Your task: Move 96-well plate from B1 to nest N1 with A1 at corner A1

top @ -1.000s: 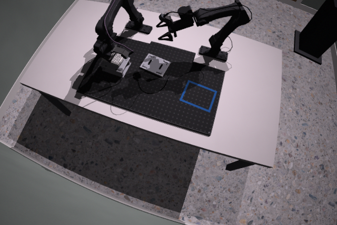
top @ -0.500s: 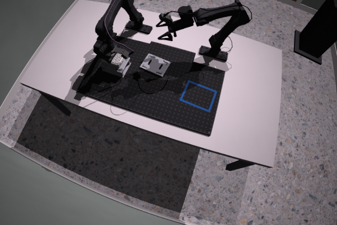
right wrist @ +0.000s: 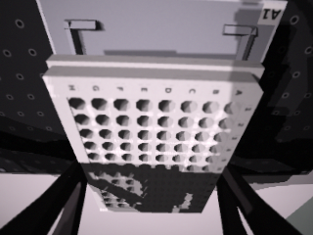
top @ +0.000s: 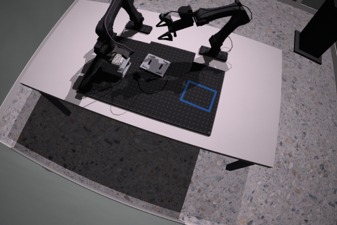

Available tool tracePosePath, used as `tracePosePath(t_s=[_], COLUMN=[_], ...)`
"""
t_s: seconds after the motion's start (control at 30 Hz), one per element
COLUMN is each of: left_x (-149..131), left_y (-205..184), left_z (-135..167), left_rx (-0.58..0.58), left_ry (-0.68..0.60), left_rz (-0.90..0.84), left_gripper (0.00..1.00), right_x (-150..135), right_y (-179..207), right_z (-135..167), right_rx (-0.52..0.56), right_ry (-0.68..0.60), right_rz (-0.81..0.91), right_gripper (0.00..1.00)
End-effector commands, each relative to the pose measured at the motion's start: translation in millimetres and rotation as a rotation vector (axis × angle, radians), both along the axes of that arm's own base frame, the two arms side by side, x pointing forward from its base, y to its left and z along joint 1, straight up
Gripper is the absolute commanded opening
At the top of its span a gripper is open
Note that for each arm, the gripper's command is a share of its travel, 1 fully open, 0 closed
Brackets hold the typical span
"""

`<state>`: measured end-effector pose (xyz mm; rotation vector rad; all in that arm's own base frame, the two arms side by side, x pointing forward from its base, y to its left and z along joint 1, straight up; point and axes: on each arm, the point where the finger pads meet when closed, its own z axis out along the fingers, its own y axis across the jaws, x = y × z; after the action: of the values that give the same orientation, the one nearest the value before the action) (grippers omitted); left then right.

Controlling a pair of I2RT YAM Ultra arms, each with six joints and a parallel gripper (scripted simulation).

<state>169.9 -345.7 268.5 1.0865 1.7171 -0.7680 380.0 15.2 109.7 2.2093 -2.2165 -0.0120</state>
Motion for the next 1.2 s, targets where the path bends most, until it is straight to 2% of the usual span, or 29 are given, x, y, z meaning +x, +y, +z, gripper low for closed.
tracePosePath(t_s=[0.0, 0.4, 0.83, 1.0, 1.07, 1.17], left_x=[-1, -1, -1, -1, -1, -1], left_y=[-4, -4, -4, -4, -4, -4], left_z=[0, 0, 0, 0, 0, 0], left_rx=[-0.006, -0.006, -0.006, -0.006, -0.006, -0.006], left_ry=[-0.003, -0.003, -0.003, -0.003, -0.003, -0.003], left_rz=[-0.004, -0.004, -0.004, -0.004, -0.004, -0.004], left_gripper=[1.0, 1.0, 1.0, 1.0, 1.0, 1.0], right_x=[2, 9, 4, 3, 3, 3], right_y=[1, 2, 3, 0, 0, 0], right_z=[0, -7, -45, -38, -38, -32], right_rx=[0.0, -0.005, -0.005, -0.005, -0.005, -0.004], right_ry=[-0.016, -0.059, -0.025, -0.016, -0.016, -0.032], right_rz=[0.004, 0.017, 0.022, 0.019, 0.019, 0.015], right_gripper=[0.79, 0.79, 0.79, 0.79, 1.0, 1.0])
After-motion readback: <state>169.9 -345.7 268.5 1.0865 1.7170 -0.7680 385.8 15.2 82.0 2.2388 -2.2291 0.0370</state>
